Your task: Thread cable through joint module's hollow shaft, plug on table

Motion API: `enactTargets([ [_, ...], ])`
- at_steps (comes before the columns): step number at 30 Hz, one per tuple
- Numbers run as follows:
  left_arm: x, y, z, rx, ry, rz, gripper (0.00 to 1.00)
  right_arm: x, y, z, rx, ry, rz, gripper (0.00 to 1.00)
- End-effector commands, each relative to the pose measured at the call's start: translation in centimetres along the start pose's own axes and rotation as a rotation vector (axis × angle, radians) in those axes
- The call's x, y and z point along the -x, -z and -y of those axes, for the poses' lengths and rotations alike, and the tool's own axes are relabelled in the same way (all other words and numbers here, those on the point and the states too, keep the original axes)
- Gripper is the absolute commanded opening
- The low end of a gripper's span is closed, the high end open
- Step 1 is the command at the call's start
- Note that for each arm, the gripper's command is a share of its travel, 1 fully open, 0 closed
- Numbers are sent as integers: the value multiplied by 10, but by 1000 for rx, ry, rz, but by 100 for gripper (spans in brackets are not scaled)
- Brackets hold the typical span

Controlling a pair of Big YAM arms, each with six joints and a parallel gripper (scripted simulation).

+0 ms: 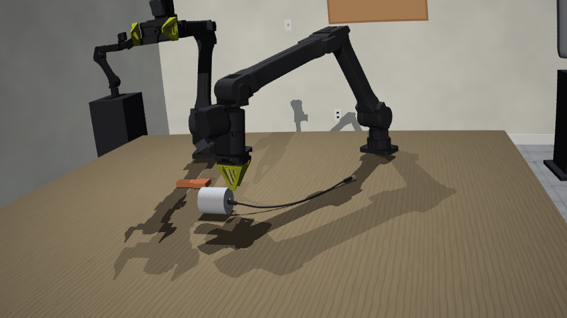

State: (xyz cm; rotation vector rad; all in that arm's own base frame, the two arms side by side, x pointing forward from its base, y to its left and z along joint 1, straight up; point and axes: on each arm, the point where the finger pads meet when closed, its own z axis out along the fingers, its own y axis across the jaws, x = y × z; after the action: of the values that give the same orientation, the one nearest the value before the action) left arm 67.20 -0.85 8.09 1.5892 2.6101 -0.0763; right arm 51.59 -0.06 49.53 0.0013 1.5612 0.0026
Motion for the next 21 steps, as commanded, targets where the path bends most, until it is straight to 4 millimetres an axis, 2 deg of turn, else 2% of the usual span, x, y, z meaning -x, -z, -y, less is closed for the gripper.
enactTargets([
  [1,-11,-6,-6,-4,10,1,32,24,-2,6,-12,-7,34,96],
  [4,-11,-7,-4,-5,10,1,32,24,-2,6,-12,-7,34,96],
  [5,-1,6,-5,12,2,9,32,24,-2,6,-12,-7,34,96],
  [6,-12,-9,3,-22,8,-8,32,24,-2,6,-12,-7,34,96],
  [8,-8,0,-5,5,6,5,32,24,-2,6,-12,-7,34,96],
  [21,-7,14,-5,25,6,15,32,24,-2,6,-12,-7,34,96],
])
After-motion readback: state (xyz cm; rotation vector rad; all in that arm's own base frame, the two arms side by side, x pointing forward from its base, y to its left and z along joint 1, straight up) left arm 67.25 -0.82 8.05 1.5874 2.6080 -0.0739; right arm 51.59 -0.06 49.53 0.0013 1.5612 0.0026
